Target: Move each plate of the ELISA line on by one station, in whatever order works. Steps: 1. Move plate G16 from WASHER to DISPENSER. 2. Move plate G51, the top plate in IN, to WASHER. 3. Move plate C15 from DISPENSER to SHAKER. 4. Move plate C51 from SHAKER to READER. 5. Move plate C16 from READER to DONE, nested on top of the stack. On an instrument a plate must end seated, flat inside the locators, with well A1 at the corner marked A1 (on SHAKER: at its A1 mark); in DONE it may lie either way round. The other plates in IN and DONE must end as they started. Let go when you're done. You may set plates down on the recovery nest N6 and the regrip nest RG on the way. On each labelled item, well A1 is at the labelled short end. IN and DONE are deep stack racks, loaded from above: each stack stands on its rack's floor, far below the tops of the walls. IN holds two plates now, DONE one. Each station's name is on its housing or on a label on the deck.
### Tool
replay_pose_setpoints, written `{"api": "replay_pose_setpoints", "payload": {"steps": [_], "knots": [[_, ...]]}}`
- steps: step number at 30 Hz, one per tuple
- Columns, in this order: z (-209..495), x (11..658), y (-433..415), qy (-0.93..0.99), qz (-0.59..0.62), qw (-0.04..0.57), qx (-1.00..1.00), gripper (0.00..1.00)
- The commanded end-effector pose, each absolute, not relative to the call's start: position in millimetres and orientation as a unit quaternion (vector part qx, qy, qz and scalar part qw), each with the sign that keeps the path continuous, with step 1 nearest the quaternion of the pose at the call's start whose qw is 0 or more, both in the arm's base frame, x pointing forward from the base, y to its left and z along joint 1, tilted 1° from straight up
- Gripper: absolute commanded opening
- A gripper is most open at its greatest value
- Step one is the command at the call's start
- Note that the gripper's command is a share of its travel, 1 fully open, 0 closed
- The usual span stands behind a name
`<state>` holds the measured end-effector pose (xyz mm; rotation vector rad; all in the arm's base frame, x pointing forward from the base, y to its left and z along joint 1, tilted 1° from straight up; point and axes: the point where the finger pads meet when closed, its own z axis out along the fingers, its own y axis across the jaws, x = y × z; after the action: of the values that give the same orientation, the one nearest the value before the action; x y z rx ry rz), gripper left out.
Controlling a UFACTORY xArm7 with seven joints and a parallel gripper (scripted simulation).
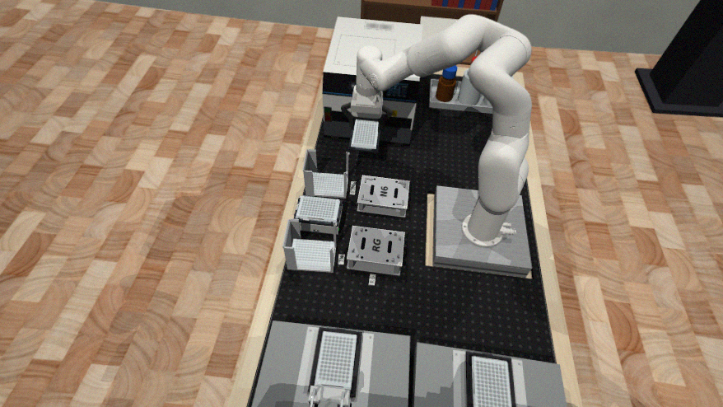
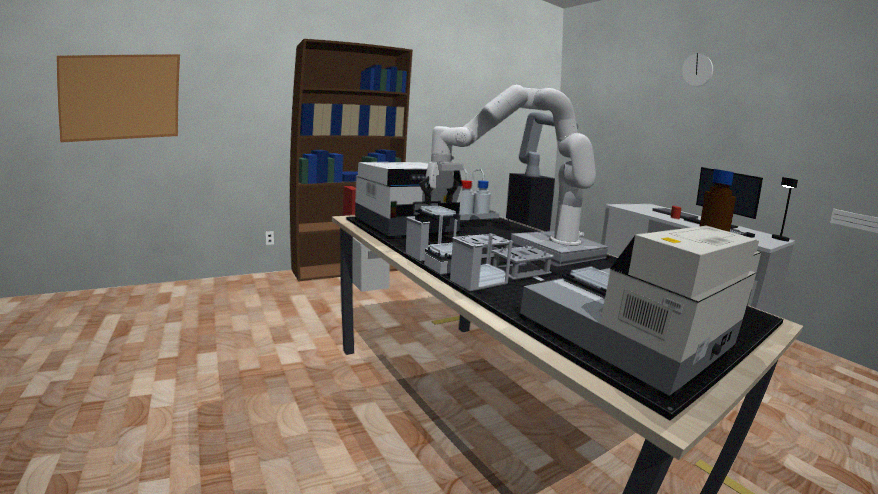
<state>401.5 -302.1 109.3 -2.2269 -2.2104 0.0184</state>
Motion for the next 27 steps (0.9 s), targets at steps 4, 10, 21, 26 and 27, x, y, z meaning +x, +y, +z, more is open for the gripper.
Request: {"api": "replay_pose_setpoints", "payload": {"steps": [4,10,21,26,27], "knots": [[103.5,403.1,-303.4,-0.704,0.005,-0.001,-0.71,1.0],[98.2,403.1,-303.5,-0.704,0.005,-0.001,-0.71,1.0],[98.3,403.1,-303.5,-0.704,0.005,-0.001,-0.71,1.0],[98.2,403.0,-303.5,-0.704,0.005,-0.001,-0.71,1.0],[97.9,403.0,-303.5,-0.704,0.005,-0.001,-0.71,1.0]]}}
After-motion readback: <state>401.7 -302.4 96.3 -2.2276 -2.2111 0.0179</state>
